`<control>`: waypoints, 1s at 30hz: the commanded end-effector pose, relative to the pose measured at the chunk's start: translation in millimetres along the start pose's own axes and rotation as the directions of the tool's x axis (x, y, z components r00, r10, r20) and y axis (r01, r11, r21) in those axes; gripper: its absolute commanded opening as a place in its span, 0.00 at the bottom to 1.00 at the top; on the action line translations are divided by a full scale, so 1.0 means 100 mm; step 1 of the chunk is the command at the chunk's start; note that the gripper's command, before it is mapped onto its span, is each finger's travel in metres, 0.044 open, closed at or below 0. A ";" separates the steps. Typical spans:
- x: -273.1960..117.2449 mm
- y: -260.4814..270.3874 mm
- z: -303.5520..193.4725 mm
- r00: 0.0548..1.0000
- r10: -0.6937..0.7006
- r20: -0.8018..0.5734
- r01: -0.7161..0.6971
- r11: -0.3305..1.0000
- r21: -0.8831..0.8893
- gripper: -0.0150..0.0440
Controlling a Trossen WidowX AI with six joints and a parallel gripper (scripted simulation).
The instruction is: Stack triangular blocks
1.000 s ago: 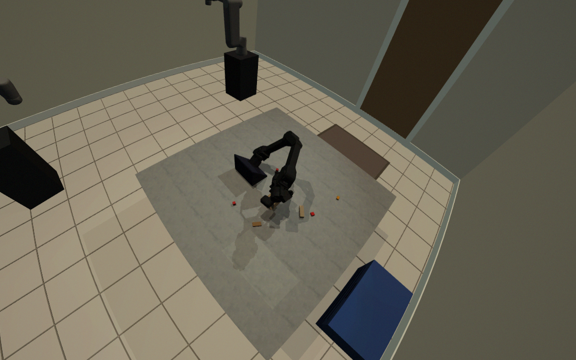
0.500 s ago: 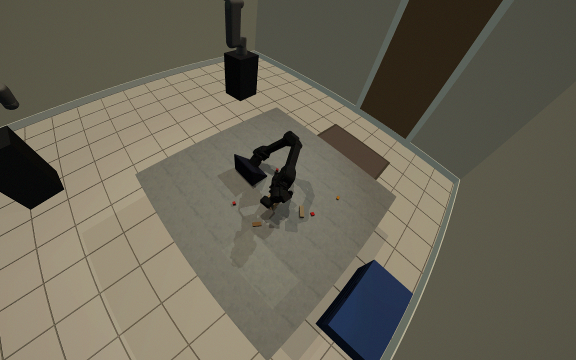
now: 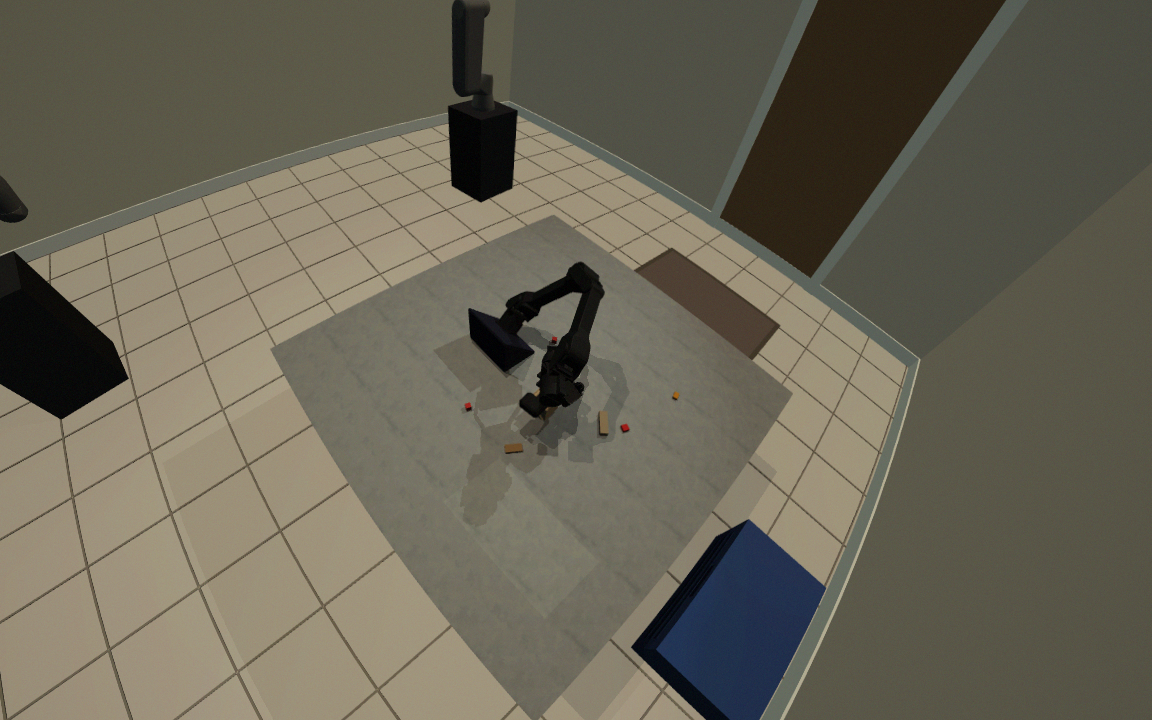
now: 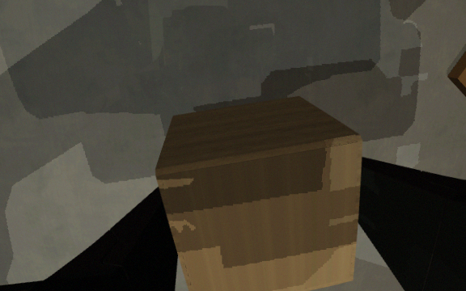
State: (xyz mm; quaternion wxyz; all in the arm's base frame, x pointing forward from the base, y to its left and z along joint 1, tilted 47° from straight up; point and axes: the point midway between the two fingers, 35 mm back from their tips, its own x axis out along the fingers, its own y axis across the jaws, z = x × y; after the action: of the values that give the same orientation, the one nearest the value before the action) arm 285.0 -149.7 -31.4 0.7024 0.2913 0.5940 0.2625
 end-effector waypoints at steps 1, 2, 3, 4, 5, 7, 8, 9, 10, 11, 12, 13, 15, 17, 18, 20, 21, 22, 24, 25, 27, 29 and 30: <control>0.03 0.01 -0.02 1.000 0.006 0.002 -0.006 1.000 0.007 0.25; 0.04 0.01 -0.02 1.000 0.006 0.002 -0.006 1.000 0.007 0.25; 0.04 0.01 -0.03 1.000 0.006 0.002 -0.006 1.000 0.007 0.25; 0.05 0.01 -0.03 1.000 0.006 0.002 -0.006 1.000 0.007 0.25; 0.06 0.01 -0.03 1.000 0.006 0.002 -0.006 1.000 0.007 0.25; 0.07 0.01 -0.04 1.000 0.006 0.002 -0.006 1.000 0.007 0.25; 0.07 0.01 -0.04 1.000 0.006 0.002 -0.006 1.000 0.007 0.25; 0.08 0.01 -0.04 1.000 0.006 0.002 -0.006 1.000 0.007 0.25; 0.08 0.01 -0.05 1.000 0.006 0.002 -0.006 1.000 0.007 0.25; 0.09 0.01 -0.05 1.000 0.006 0.002 -0.006 1.000 0.007 0.25; 0.09 0.01 -0.05 1.000 0.006 0.002 -0.007 1.000 0.007 0.25; 0.10 0.01 -0.05 1.000 0.007 0.002 -0.007 1.000 0.007 0.25; 0.10 0.01 -0.06 1.000 0.007 0.002 -0.007 1.000 0.007 0.25; 0.10 0.01 -0.06 1.000 0.007 0.002 -0.007 1.000 0.007 0.25; 0.10 0.01 -0.06 1.000 0.007 0.002 -0.007 1.000 0.007 0.25; 0.10 0.01 -0.06 1.000 0.007 0.002 -0.007 1.000 0.007 0.25; 0.10 0.01 -0.06 1.000 0.007 0.002 -0.007 1.000 0.007 0.25; 0.10 0.01 -0.06 1.000 0.007 0.002 -0.007 1.000 0.007 0.25; 0.10 0.01 -0.06 1.000 0.007 0.002 -0.007 1.000 0.007 0.25; 0.10 0.01 -0.06 1.000 0.007 0.002 -0.007 1.000 0.007 0.25; 0.10 0.01 -0.06 1.000 0.007 0.002 -0.007 1.000 0.007 0.25; 0.10 0.01 -0.06 1.000 0.007 0.002 -0.007 1.000 0.007 0.25; 0.10 0.01 -0.06 1.000 0.007 0.002 -0.007 1.000 0.007 0.25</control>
State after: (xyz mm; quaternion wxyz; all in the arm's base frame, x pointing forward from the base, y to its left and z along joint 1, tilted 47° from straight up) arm 280.6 -141.7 -38.2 0.7007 0.2935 0.5946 0.2635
